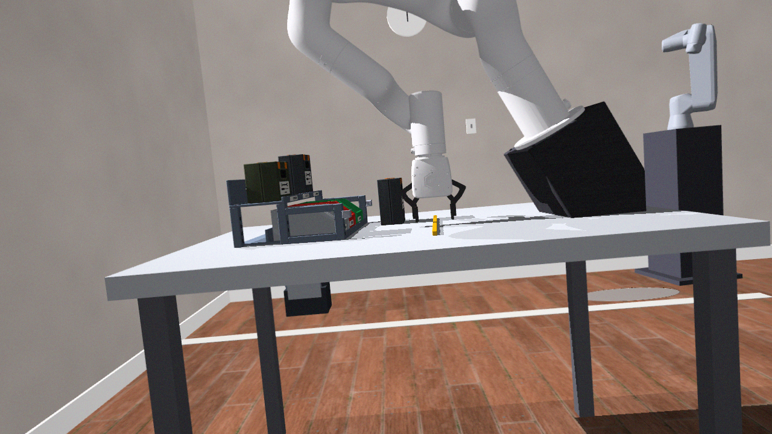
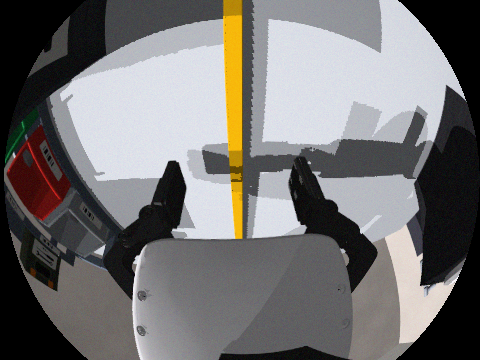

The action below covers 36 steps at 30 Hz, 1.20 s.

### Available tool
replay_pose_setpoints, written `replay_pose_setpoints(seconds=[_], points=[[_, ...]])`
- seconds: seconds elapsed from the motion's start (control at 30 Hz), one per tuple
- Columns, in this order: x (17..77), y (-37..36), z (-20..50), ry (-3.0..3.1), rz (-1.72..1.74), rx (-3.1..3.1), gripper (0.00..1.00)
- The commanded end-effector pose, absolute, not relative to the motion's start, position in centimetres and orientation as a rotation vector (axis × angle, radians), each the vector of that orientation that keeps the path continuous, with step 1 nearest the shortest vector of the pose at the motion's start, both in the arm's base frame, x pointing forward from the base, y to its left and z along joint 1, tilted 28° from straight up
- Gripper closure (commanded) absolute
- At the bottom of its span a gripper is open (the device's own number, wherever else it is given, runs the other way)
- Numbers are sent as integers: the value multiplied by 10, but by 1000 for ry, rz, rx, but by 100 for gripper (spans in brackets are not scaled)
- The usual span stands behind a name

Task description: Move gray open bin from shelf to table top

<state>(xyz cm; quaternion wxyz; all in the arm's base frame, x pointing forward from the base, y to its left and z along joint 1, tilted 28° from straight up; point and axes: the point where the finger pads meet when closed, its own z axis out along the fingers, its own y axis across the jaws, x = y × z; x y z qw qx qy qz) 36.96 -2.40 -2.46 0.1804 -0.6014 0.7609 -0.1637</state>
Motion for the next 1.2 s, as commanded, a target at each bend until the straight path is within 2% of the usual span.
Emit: replay_pose_setpoints(seconds=[0.0,0.13,0.53,0.7,1.17], points=[[365,-24,-16,2150,-463,-1699,0],[346,-22,20,2150,-463,-1699,0],[346,-22,20,2150,-463,-1699,0],[320,-21,68,2150,-463,-1699,0],[315,-20,78,2150,-463,-1699,0]])
